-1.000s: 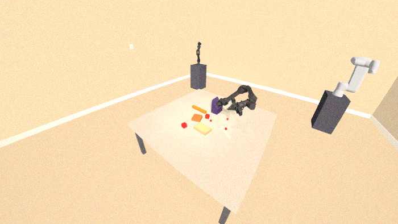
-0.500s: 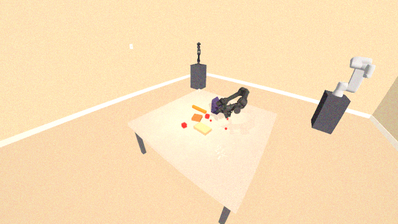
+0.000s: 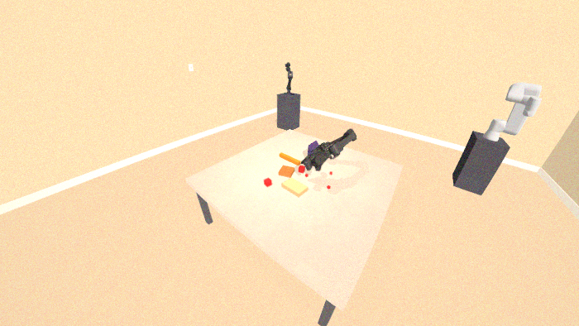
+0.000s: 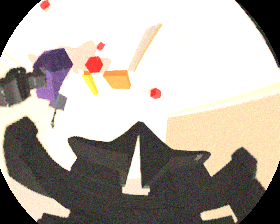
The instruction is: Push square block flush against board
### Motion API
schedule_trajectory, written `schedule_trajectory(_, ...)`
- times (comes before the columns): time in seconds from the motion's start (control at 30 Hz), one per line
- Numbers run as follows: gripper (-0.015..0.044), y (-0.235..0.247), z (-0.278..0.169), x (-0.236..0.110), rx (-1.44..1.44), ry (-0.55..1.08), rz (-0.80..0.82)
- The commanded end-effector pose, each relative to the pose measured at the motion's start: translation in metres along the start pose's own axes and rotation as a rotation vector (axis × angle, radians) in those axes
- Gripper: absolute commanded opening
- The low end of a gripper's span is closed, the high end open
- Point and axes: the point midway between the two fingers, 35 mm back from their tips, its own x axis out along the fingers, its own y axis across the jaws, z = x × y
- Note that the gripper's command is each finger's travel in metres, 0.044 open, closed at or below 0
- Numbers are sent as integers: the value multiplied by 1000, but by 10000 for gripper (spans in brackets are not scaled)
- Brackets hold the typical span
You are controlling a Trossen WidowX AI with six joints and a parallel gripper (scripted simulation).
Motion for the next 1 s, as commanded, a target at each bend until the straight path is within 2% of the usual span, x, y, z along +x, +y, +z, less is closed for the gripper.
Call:
schedule_trajectory(0.0,0,9,-4,24,72,-47,58)
schedule_trajectory(0.47,0,56,-19,101,388,-232,265)
schedule_trajectory(0.97,0,117,-19,158,760,-440,466)
